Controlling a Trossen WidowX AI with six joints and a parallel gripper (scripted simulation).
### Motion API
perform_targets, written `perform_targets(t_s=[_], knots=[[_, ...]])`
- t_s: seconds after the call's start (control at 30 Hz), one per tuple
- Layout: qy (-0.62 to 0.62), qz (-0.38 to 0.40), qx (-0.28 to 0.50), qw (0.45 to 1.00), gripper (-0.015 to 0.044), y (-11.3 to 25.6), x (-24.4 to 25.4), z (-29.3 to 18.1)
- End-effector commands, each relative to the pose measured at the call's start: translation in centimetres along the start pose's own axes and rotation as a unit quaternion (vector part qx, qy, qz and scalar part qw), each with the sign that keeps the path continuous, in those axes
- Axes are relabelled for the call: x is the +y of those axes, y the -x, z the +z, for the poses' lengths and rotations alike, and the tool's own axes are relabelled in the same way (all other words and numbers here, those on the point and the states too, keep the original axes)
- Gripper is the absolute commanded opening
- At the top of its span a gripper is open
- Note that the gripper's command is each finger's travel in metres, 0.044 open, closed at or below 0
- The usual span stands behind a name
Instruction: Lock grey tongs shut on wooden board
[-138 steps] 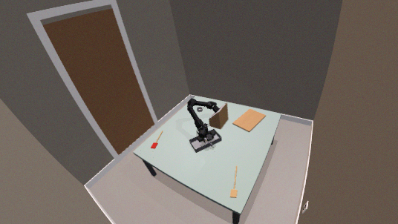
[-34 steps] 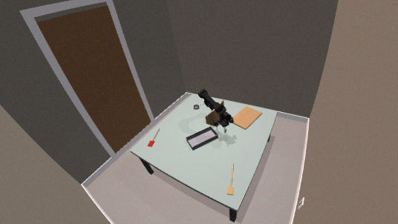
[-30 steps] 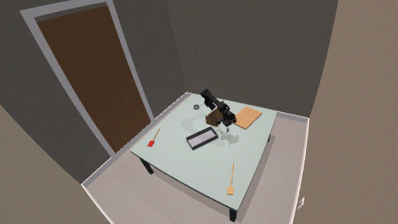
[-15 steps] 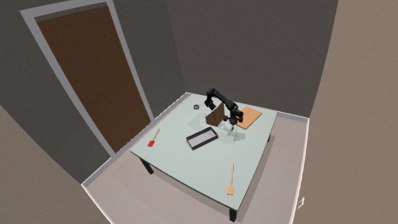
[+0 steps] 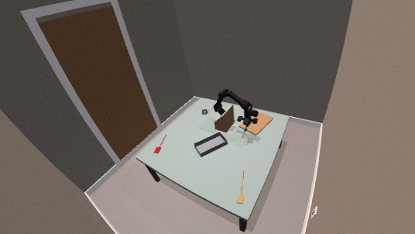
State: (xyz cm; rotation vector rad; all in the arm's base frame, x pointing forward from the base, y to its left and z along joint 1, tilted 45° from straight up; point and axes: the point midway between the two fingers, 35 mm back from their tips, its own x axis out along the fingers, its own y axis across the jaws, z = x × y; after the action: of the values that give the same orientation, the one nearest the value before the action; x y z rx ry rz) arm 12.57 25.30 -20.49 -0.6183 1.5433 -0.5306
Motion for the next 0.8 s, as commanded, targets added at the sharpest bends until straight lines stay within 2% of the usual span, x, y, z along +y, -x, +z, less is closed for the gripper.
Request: perform_targets(t_s=[0.0, 0.77], knots=[[-0.036, 0.006, 0.002, 0.999, -0.015, 0.5, 1.1, -3.0], [-0.206, 0.004, 0.013, 0.978, -0.015, 0.6, 2.7, -18.0]])
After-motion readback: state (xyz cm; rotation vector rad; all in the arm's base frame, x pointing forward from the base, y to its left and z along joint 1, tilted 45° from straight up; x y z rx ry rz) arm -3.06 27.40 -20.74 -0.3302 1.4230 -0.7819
